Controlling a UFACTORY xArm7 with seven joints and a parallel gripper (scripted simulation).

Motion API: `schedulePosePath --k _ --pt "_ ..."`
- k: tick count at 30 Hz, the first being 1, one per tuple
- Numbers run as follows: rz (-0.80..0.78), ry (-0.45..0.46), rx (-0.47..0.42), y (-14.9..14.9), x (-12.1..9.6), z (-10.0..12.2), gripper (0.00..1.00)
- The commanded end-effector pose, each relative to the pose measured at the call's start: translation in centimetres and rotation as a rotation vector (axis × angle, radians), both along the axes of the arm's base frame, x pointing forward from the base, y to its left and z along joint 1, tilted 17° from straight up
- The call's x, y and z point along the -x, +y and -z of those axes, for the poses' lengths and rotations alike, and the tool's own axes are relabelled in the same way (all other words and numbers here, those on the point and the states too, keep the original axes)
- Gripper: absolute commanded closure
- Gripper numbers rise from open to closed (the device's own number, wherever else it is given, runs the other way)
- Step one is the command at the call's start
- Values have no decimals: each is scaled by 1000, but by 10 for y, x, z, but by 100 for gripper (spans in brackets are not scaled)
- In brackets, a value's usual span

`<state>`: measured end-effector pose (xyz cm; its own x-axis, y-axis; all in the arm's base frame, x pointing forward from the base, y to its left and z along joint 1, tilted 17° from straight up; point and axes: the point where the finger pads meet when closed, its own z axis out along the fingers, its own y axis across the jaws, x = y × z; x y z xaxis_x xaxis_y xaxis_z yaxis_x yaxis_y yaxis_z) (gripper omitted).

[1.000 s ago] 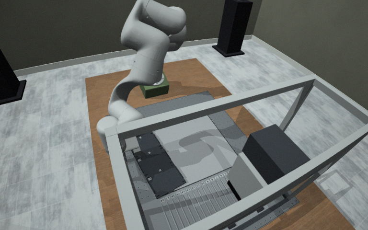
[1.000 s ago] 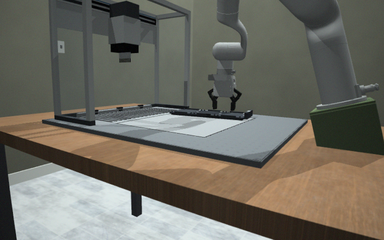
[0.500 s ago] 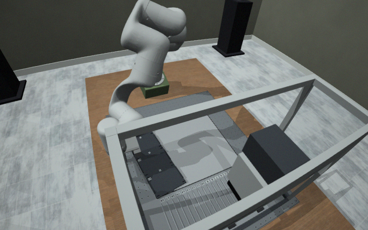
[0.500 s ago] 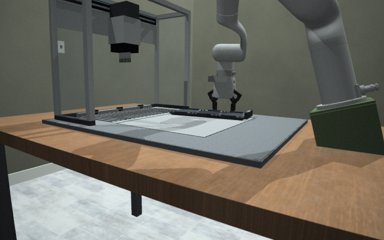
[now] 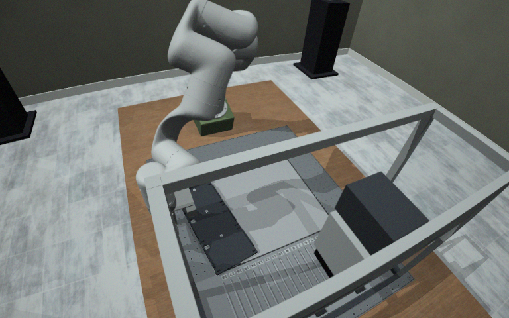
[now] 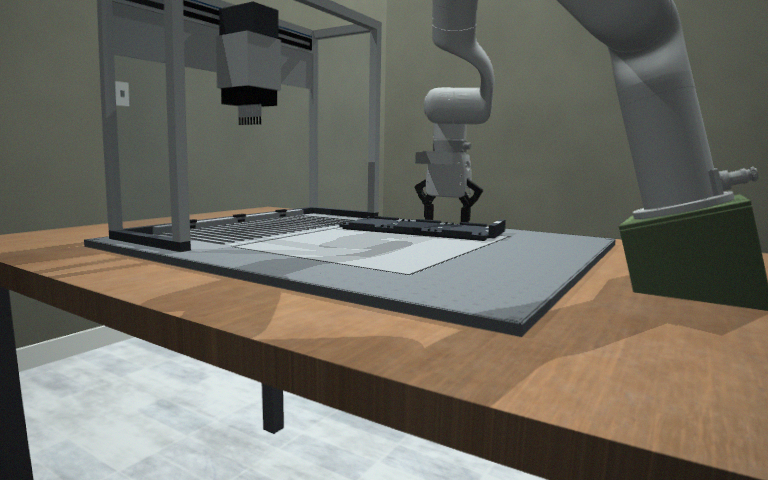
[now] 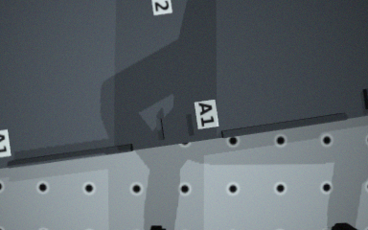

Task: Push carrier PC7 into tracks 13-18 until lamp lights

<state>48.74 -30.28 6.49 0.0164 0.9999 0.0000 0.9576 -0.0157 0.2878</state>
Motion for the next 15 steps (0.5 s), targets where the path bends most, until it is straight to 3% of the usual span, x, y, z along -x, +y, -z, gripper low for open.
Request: schedulePosePath --k 1,15 --pt "1 -4 2 1 -1 -2 0" --pt "1 -4 2 7 -1 -2 0"
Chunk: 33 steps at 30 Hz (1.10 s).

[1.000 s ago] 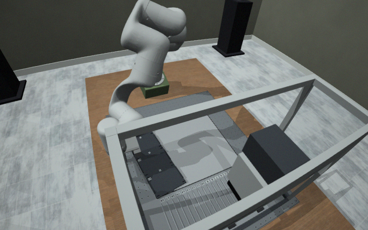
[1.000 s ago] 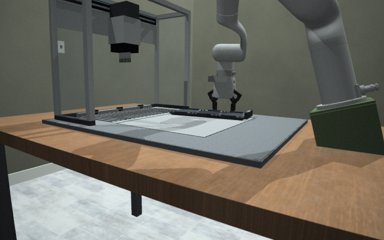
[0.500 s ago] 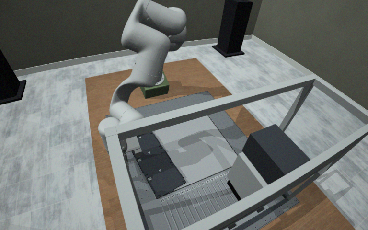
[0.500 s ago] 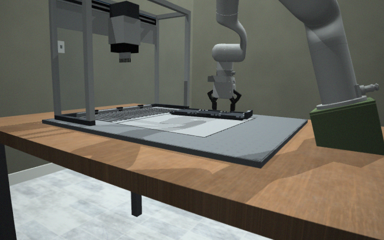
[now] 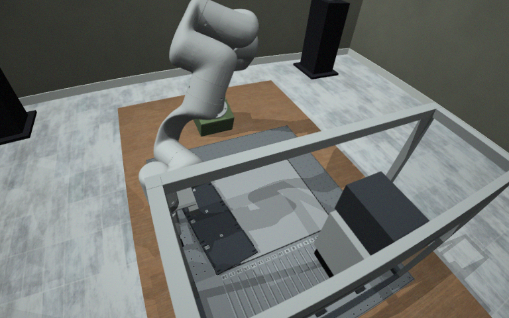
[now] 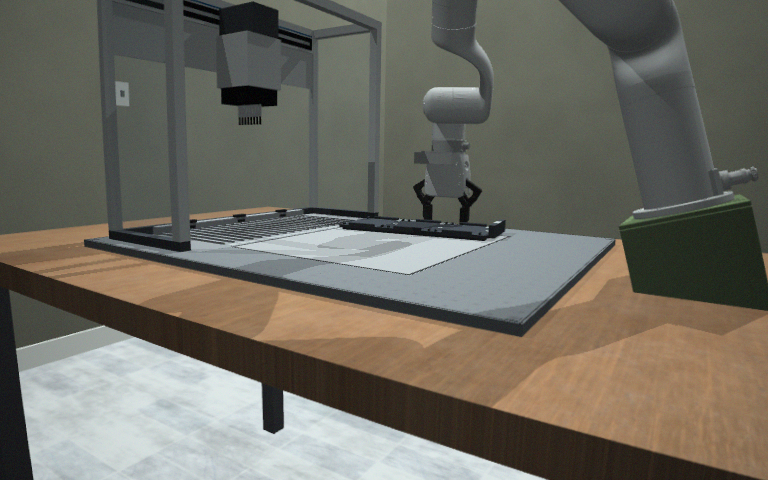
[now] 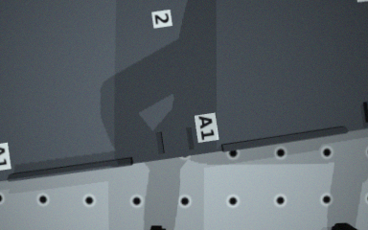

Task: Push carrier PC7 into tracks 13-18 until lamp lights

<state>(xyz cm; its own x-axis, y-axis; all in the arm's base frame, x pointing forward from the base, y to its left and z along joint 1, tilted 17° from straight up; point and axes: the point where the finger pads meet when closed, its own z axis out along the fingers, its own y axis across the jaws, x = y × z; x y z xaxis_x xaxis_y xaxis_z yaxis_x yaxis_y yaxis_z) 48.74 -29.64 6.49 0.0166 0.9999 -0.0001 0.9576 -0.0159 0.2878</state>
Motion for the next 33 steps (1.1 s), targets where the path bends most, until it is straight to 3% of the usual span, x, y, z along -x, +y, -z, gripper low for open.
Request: schedulePosePath --k 1,33 --pt "1 -4 2 1 -1 -2 0" --pt "1 -4 2 15 -1 -2 0"
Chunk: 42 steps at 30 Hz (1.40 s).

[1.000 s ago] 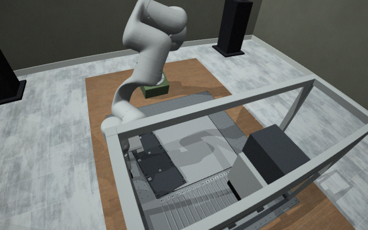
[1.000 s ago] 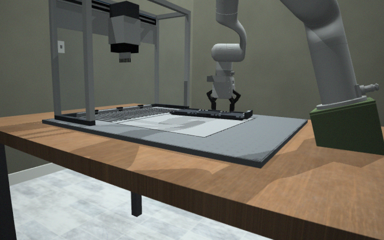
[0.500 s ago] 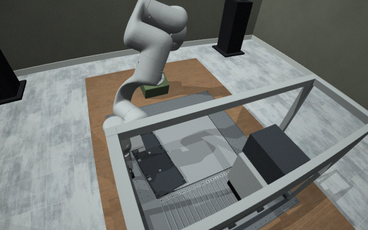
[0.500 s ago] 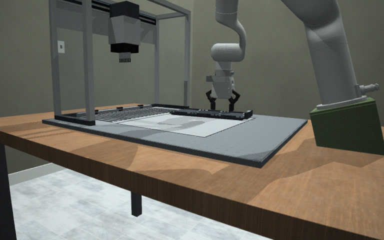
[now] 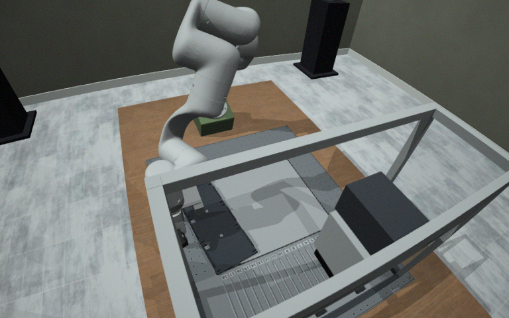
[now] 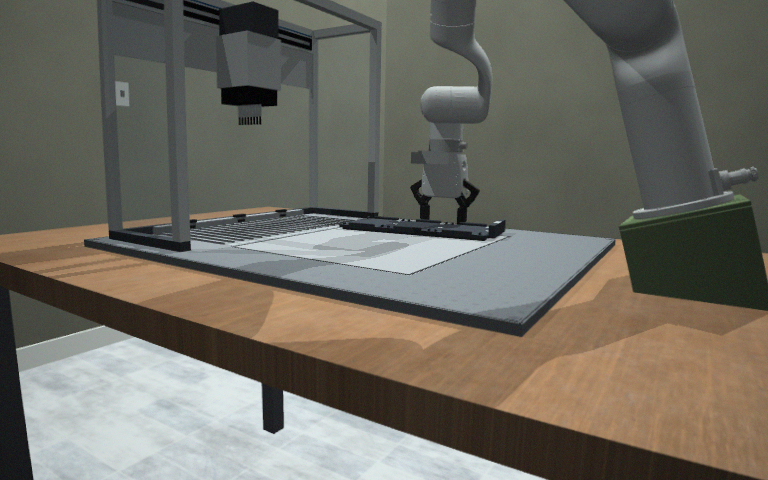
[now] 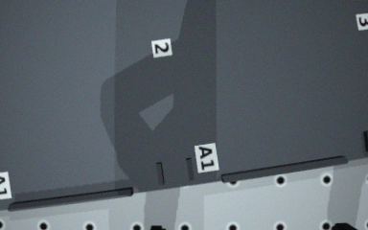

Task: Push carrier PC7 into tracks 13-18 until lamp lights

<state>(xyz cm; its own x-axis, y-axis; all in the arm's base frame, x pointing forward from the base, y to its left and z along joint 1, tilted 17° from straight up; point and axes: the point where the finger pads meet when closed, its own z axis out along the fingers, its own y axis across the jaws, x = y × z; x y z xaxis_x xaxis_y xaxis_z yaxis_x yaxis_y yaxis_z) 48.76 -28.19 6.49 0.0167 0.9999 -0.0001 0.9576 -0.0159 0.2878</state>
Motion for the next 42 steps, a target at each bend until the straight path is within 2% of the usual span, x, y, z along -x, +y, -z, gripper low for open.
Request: schedulePosePath --k 1,42 --pt "1 -4 2 1 -1 -2 0" --pt "1 -4 2 19 -1 -2 0"
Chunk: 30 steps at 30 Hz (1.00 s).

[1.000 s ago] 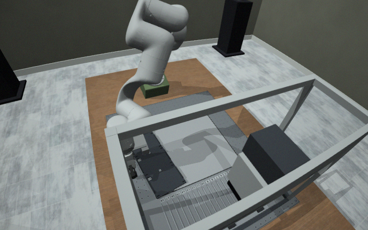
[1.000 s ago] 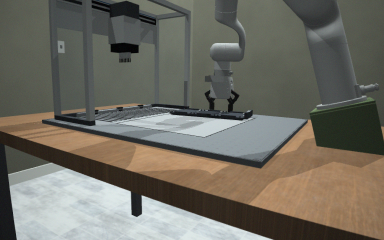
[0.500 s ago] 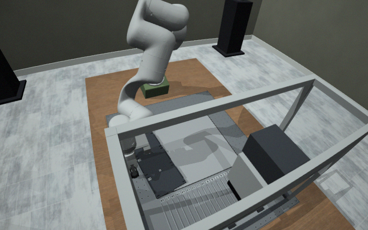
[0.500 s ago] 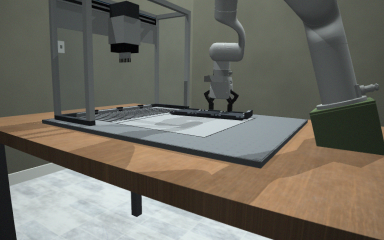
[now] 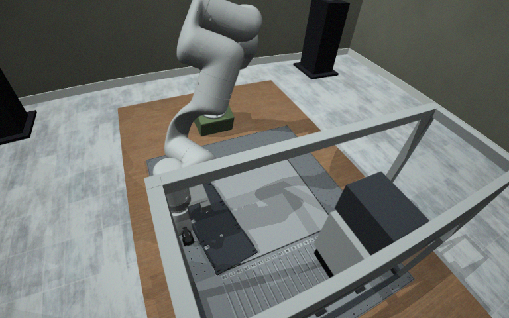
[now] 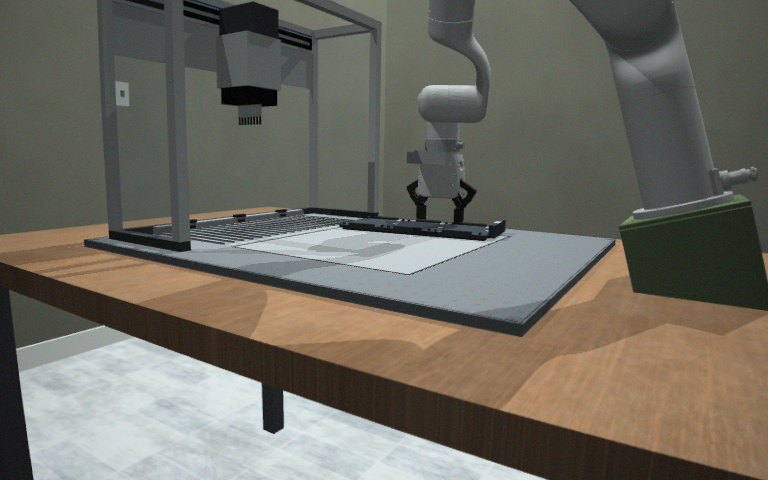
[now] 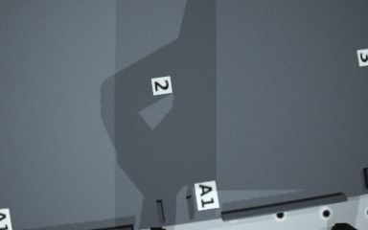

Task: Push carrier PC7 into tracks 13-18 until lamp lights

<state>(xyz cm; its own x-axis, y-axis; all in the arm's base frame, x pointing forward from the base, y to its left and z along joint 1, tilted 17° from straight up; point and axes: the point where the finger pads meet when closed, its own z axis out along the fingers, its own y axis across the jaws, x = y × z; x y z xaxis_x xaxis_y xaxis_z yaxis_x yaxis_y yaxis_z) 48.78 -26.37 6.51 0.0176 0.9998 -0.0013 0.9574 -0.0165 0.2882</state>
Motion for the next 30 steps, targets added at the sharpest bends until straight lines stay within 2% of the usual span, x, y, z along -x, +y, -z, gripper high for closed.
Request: schedulePosePath --k 1,30 --pt "0 -3 1 1 -1 -2 0" --pt "0 -3 1 15 -1 -2 0"
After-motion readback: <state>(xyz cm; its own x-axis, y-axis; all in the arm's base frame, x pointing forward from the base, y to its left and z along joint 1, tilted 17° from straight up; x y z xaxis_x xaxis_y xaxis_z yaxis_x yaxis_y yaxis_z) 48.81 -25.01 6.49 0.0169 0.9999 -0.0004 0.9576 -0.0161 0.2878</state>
